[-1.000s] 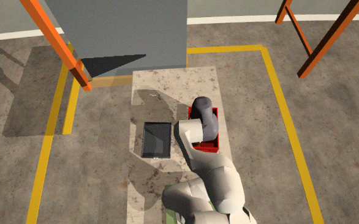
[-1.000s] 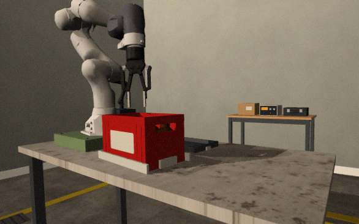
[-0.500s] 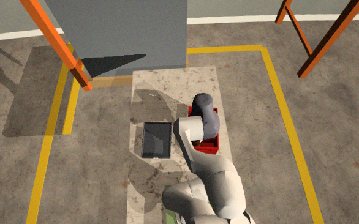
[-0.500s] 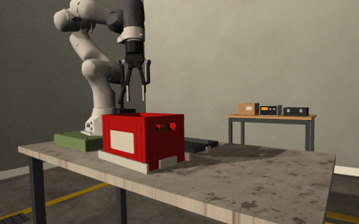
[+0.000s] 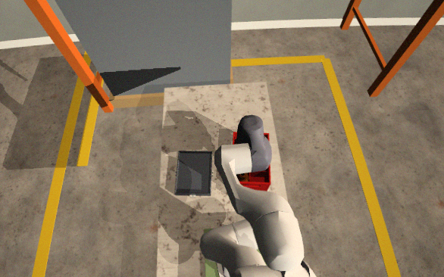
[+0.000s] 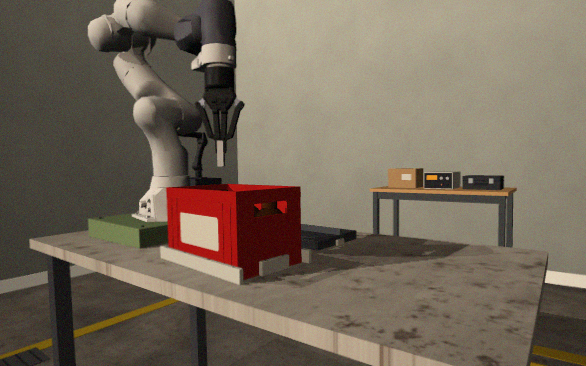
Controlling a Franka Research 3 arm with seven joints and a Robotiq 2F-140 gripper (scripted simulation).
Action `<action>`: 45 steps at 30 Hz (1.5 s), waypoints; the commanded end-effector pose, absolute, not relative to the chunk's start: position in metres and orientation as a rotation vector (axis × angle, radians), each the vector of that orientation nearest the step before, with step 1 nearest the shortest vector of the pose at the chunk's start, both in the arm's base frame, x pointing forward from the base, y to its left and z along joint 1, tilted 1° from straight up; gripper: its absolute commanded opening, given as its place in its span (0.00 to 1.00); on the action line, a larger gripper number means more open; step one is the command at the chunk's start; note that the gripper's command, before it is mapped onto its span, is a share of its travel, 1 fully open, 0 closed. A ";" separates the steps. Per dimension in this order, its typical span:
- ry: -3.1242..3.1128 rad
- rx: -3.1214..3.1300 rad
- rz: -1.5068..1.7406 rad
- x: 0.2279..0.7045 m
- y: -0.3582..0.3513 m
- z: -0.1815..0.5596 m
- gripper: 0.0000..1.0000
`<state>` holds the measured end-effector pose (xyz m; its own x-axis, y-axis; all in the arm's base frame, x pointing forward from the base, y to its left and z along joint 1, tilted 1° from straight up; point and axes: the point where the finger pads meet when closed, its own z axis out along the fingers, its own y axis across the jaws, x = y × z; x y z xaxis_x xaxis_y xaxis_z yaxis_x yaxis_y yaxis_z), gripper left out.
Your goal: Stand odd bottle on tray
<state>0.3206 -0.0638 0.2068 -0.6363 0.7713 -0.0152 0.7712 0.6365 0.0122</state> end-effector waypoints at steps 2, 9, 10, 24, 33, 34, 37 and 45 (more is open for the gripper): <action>2.828 1.325 0.010 0.321 -0.063 0.208 0.10; 2.828 1.325 0.010 0.321 -0.063 0.208 0.10; 2.828 1.325 0.010 0.321 -0.063 0.208 0.10; 2.836 1.322 0.026 0.339 -0.076 0.210 0.10; 2.818 1.324 -0.003 0.403 -0.154 0.210 0.10; 2.818 1.324 -0.003 0.403 -0.154 0.210 0.10; 2.818 1.324 -0.003 0.403 -0.154 0.210 0.10; 2.818 1.324 -0.003 0.403 -0.154 0.210 0.44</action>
